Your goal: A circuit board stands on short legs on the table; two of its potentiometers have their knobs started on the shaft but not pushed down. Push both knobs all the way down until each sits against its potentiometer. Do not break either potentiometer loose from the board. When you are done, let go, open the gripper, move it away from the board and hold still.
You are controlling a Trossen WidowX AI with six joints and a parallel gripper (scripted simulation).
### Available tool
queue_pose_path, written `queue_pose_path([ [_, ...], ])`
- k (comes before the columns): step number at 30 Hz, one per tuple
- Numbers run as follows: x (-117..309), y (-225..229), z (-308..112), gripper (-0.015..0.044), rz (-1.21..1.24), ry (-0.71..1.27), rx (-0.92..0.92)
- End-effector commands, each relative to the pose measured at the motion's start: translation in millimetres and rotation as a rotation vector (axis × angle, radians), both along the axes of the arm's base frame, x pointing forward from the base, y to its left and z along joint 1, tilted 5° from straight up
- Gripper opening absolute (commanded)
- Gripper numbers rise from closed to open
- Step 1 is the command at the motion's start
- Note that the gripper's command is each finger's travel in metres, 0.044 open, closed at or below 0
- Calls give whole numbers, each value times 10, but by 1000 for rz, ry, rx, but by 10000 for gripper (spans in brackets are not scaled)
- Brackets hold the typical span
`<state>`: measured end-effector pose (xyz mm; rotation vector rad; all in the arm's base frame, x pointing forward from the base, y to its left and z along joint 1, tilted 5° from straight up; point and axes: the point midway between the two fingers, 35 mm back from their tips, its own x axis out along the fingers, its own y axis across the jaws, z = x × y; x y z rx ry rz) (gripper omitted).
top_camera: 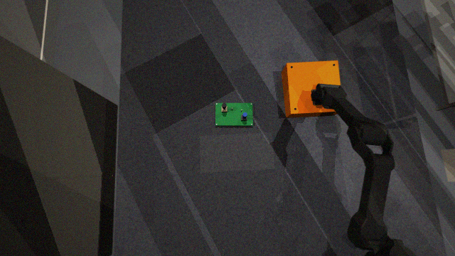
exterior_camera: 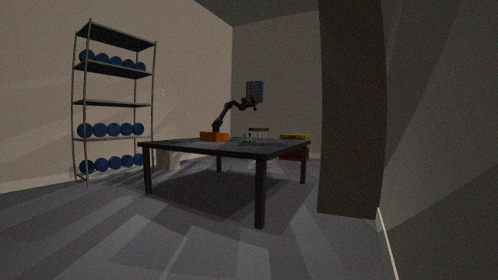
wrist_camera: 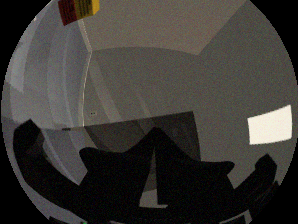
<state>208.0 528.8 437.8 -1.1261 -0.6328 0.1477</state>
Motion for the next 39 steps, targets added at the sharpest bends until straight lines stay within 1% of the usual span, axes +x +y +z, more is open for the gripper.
queue_pose_path([
  [1,204,-25,-92,0,10,28,-11],
  [12,739,-170,-340,0,35,132,-29],
  [22,1206,-389,-627,0,41,262,-31],
  [27,1424,-532,-786,0,38,338,-25],
  [33,1668,-800,-1026,0,-31,403,-106],
  [39,1865,-1020,-1219,0,-48,497,-92],
])
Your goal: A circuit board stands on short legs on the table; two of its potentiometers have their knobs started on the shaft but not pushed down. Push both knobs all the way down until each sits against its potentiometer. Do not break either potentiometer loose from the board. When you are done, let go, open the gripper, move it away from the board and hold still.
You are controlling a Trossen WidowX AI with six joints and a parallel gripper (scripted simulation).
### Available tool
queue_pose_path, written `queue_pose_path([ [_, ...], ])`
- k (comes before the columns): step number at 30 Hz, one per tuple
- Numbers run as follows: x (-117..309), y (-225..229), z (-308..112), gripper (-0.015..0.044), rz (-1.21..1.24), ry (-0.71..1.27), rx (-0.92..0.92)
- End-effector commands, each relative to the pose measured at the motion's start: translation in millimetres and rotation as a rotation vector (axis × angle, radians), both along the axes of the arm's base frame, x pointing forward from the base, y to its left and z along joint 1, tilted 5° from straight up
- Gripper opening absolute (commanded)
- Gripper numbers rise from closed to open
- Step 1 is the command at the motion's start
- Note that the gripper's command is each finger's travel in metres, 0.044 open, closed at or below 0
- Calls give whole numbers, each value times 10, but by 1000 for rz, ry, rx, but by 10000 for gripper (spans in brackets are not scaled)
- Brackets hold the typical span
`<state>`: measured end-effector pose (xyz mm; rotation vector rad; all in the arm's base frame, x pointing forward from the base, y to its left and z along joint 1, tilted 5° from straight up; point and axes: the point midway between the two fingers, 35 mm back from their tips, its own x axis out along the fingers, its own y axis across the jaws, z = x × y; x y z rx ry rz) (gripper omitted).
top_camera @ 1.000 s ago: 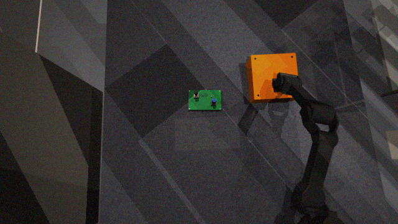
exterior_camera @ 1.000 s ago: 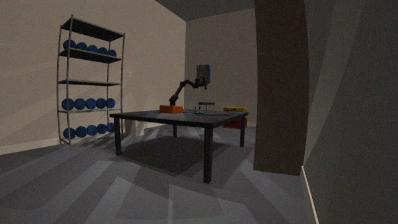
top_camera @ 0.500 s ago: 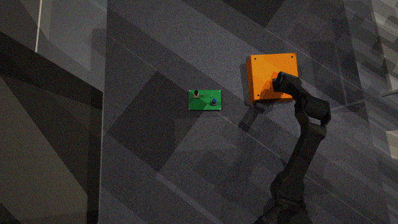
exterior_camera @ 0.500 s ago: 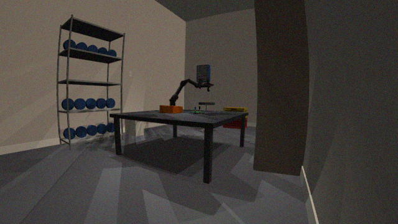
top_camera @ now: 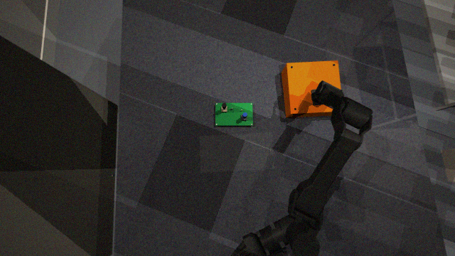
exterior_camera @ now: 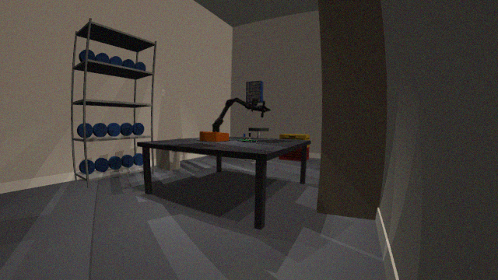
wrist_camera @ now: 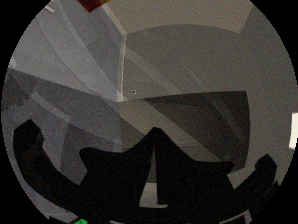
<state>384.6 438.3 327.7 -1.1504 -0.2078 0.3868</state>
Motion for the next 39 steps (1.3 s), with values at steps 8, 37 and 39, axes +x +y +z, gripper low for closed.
queue_pose_path([
  [8,330,-445,-388,0,-56,193,48],
  [37,654,-1881,-1366,0,-372,747,311],
  [39,644,-1985,-1427,0,-404,785,336],
])
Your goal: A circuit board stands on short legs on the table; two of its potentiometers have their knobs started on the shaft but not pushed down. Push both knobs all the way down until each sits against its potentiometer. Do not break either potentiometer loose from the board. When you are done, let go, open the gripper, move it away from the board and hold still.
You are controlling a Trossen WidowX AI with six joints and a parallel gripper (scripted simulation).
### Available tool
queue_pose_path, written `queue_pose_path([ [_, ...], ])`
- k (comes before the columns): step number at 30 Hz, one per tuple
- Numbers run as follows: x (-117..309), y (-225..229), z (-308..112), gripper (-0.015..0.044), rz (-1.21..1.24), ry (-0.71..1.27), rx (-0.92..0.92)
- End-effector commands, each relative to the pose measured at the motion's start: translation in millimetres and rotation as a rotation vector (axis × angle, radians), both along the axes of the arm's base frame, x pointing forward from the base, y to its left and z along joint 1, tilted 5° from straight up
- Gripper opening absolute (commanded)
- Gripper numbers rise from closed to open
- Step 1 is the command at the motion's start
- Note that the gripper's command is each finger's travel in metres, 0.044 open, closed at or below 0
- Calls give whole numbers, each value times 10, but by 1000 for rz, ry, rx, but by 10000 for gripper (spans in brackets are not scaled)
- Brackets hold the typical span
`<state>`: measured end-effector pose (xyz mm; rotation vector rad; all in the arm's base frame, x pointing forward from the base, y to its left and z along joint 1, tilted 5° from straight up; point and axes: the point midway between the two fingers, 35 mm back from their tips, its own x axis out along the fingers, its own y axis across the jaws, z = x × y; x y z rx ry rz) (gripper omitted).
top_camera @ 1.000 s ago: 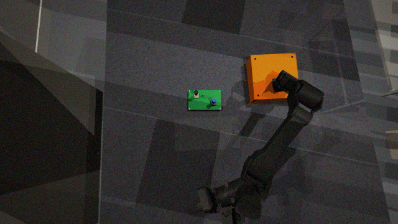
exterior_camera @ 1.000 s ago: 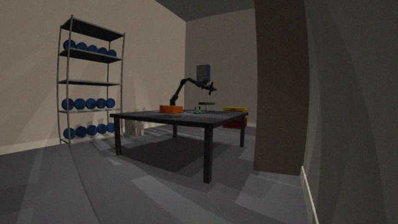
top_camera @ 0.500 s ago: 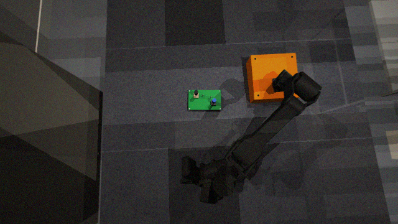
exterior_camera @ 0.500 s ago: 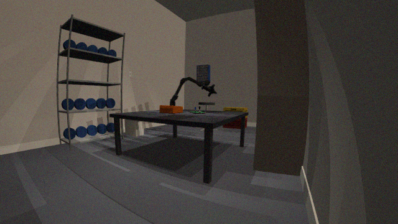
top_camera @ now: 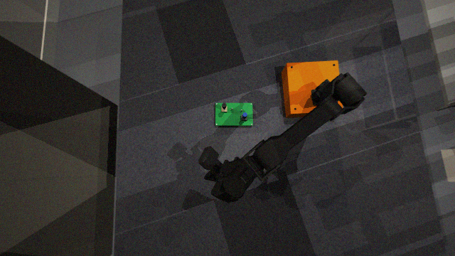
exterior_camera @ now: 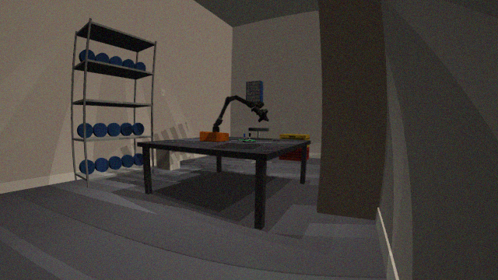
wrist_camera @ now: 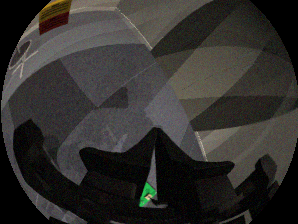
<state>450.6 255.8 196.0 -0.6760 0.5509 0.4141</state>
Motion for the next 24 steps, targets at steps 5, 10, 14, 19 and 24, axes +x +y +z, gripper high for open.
queue_pose_path([
  [5,-62,-420,-259,0,-138,159,79],
  [10,-134,-674,-398,0,-234,254,130],
  [14,-209,-872,-501,0,-317,330,171],
  [19,-325,-1109,-620,0,-427,422,224],
  [24,-462,-1333,-726,0,-544,512,277],
])
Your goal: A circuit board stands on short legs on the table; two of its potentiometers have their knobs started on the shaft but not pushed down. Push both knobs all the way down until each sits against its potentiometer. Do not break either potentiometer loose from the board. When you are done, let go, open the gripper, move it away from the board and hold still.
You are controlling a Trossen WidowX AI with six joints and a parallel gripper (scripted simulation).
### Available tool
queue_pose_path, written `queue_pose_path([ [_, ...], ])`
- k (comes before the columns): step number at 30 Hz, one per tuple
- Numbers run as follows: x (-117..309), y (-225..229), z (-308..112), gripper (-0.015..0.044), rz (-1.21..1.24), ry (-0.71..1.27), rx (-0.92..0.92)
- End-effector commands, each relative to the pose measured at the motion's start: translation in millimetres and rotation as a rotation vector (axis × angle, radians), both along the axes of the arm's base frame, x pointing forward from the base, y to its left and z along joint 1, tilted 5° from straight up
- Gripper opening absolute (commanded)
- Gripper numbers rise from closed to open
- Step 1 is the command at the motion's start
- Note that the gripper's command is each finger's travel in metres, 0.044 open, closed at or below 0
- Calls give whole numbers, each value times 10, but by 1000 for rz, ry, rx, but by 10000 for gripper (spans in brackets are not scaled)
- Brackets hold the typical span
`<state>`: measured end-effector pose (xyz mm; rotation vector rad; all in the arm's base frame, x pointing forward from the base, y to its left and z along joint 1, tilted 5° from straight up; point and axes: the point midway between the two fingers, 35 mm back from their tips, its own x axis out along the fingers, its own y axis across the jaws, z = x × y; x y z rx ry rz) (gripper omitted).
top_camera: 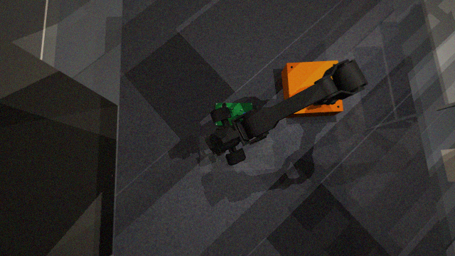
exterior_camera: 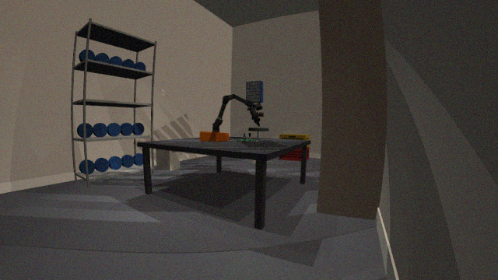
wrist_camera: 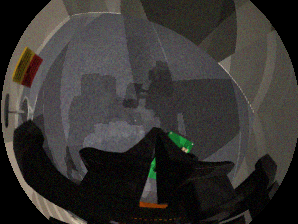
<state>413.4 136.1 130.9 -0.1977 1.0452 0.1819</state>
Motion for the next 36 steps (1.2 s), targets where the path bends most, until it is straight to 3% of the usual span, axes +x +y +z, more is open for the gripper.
queue_pose_path([
  [1,-120,-179,-95,0,-96,77,40],
  [24,-967,-961,-379,0,-710,488,234],
  [36,-987,-960,-583,0,-729,500,239],
])
